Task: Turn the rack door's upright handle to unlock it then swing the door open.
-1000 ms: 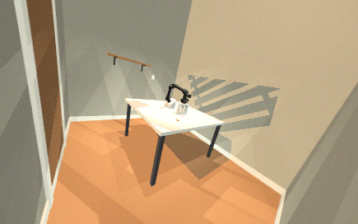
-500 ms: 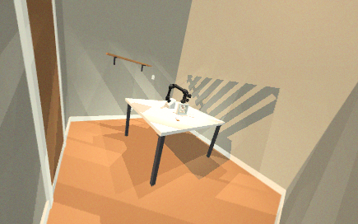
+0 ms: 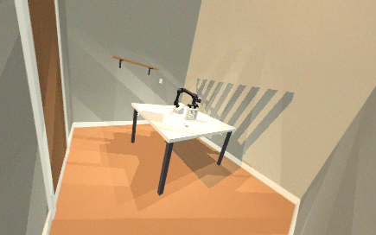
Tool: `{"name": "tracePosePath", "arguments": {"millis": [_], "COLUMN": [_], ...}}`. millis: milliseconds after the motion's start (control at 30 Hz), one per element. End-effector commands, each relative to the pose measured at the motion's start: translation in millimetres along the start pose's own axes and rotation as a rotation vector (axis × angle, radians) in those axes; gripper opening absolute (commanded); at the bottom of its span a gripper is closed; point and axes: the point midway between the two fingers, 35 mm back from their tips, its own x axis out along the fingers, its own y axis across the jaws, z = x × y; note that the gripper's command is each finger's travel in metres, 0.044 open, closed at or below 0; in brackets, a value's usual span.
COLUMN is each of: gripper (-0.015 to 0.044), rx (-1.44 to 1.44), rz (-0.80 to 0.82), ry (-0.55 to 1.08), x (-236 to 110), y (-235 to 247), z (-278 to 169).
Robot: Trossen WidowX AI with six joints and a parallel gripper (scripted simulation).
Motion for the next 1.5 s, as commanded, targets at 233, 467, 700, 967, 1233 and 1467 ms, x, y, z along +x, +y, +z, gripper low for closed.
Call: {"name": "tracePosePath", "arguments": {"millis": [233,467,700,967,1233,1467], "gripper": [0.0284,0.0284,0.0284,0.0284,0.0284,0.0100], "rx": [0.640,0.987,1.333,1.556,1.556,1.556], "rz": [0.000,0.000,0.000,0.000,0.000,0.000], "ry": [-0.001,-0.001,-0.001,-0.001,-0.001,-0.001], "x": [-0.3,-0.3,-0.3,-0.3,-0.3,-0.3], "y": [-0.2,-0.2,-0.2,-0.2,-0.2,-0.2], "z": [0.0,0.0,0.0,0.0,0.0,0.0]}}
